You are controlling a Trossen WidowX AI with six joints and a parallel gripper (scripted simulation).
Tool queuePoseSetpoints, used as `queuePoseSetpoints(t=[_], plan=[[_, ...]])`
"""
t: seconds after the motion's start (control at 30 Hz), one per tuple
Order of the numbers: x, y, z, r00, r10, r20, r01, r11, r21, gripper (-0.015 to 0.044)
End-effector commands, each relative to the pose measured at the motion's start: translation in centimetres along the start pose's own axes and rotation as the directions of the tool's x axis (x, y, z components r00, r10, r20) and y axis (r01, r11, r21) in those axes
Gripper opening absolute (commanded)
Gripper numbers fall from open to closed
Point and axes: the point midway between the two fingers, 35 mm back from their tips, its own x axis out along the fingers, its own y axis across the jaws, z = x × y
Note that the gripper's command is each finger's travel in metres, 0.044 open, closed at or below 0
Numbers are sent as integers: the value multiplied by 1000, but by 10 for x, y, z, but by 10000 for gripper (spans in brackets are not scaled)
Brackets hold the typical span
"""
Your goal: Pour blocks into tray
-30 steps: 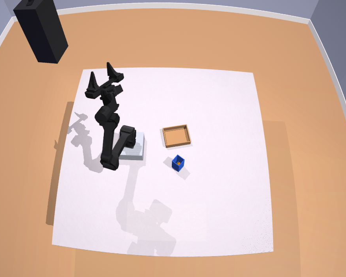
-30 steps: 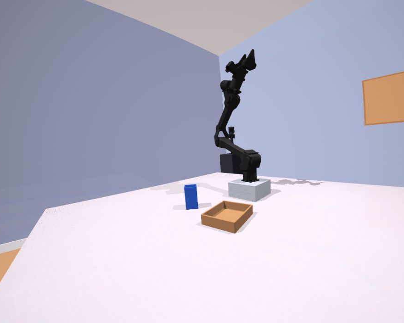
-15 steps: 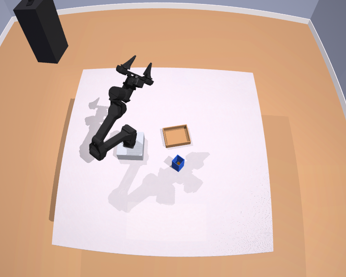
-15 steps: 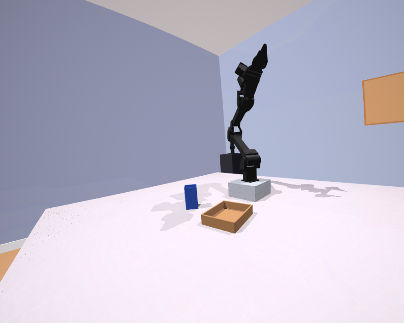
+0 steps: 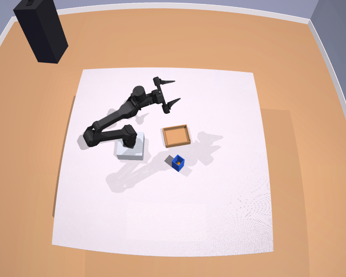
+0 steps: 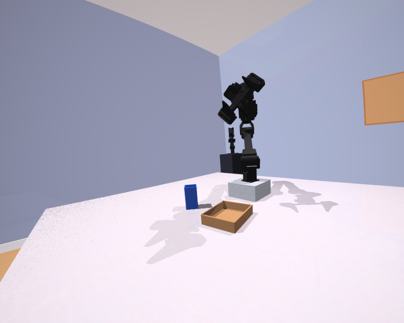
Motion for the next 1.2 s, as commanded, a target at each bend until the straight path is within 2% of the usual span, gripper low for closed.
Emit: queuePoseSetpoints(t=[0.0,0.13,0.27,0.43,0.6,1.17], plan=[[6,-60,-14,978,-209,16,209,972,-108,440],[0,-120,-23,912,-408,47,409,889,-206,440],[-18,-178,-30,804,-589,81,584,757,-292,440],[-55,-244,-38,620,-775,121,750,539,-383,440],[-98,-290,-47,427,-892,149,832,323,-451,440],[-96,-306,-59,415,-898,147,834,311,-455,440]])
